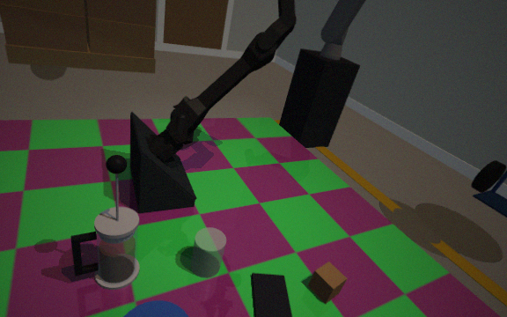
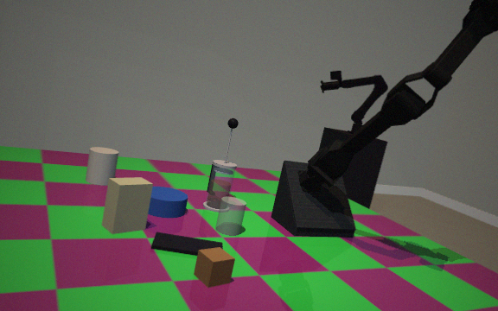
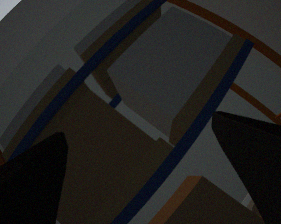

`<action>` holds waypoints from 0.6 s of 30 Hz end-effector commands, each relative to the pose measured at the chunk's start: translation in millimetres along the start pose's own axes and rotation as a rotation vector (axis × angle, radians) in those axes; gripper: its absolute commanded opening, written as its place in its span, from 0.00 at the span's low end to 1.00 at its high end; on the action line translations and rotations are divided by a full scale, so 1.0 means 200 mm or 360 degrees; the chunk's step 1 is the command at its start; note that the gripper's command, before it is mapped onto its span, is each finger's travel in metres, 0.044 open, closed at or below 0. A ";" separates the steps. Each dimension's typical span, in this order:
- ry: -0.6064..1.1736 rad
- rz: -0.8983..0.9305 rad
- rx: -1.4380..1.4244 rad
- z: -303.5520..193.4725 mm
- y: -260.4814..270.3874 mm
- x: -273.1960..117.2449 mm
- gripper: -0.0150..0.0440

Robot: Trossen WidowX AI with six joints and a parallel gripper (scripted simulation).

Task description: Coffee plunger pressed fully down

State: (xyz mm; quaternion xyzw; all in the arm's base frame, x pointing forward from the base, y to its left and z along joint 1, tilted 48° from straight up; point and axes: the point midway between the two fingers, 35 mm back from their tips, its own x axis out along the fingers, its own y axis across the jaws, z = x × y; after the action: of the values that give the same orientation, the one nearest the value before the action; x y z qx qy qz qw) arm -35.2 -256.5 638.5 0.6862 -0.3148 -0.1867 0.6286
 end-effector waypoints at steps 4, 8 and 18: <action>0.0022 0.0021 0.0168 0.03 -0.01 0.02 1.00; 0.0061 0.0071 0.0470 0.07 -0.01 0.05 1.00; 0.0166 0.0139 0.1656 0.30 -0.15 0.20 1.00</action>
State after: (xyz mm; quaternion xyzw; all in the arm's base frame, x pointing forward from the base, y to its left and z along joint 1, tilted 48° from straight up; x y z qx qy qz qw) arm -40.1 -301.6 625.5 0.8558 -0.3642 -0.0090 0.3674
